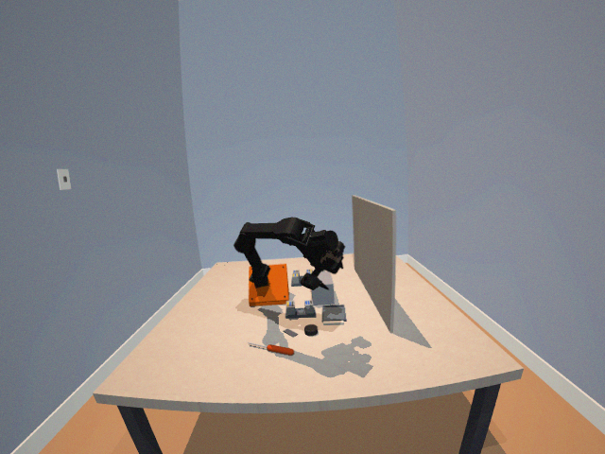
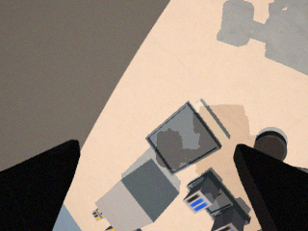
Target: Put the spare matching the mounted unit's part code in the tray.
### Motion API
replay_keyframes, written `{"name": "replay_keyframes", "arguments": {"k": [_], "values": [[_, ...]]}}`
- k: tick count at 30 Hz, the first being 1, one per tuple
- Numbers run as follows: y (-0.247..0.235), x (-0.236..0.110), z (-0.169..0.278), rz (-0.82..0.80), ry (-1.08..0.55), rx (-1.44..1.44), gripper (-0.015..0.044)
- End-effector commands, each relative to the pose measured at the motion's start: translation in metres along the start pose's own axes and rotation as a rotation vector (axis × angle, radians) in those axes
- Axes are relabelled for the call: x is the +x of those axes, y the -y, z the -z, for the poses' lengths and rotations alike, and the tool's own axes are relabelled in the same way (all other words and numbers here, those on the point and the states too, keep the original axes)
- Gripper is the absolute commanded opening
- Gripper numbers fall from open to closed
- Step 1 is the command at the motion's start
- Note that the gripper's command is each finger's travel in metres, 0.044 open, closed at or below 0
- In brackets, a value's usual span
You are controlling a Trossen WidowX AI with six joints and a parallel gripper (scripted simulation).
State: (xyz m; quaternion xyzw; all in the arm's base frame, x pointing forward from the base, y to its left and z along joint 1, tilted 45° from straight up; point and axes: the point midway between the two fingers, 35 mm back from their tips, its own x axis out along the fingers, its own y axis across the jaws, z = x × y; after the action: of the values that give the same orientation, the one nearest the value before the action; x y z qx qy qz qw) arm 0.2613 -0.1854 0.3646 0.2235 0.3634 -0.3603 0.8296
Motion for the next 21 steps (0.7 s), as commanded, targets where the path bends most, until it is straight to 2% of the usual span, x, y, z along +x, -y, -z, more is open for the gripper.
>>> {"name": "replay_keyframes", "arguments": {"k": [1,11,18,21], "values": [[-0.045,0.047,0.028,0.044,-0.145,-0.095,0.0440],[-0.137,0.123,0.126,0.288,-0.340,-0.456,0.0440],[-0.190,0.147,0.214,0.487,-0.308,-0.804,0.0440],[-0.194,0.148,0.223,0.505,-0.297,-0.841,0.0440]]}}
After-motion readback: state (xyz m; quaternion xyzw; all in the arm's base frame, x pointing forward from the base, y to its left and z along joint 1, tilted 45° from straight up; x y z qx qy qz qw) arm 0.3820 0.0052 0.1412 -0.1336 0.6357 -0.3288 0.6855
